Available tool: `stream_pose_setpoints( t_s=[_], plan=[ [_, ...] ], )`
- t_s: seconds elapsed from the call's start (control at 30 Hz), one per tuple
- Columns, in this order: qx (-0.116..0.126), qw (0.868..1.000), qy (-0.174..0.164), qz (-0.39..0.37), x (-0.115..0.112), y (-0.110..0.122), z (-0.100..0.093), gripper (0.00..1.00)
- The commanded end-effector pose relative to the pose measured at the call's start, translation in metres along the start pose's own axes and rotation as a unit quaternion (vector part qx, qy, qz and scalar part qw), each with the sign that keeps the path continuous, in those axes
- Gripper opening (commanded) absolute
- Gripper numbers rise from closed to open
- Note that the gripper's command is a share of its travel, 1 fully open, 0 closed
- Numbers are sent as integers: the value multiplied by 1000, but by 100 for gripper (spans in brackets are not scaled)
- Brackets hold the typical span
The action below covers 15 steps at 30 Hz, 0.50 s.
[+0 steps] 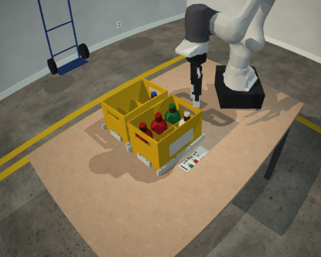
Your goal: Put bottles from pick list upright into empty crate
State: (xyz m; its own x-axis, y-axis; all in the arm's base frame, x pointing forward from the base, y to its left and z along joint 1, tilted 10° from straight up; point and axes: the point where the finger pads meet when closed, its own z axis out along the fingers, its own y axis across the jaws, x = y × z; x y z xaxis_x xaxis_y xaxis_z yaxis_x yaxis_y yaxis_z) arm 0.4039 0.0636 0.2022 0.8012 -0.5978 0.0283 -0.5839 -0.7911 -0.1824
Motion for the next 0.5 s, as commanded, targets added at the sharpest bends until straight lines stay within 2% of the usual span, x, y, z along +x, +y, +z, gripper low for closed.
stream_pose_setpoints(
  t_s=[0.0, 0.47],
  plan=[
    [-2, 1000, -7, 21, -14, -7, -4, 38],
    [-2, 1000, -7, 21, -58, -49, -28, 38]
  ],
)
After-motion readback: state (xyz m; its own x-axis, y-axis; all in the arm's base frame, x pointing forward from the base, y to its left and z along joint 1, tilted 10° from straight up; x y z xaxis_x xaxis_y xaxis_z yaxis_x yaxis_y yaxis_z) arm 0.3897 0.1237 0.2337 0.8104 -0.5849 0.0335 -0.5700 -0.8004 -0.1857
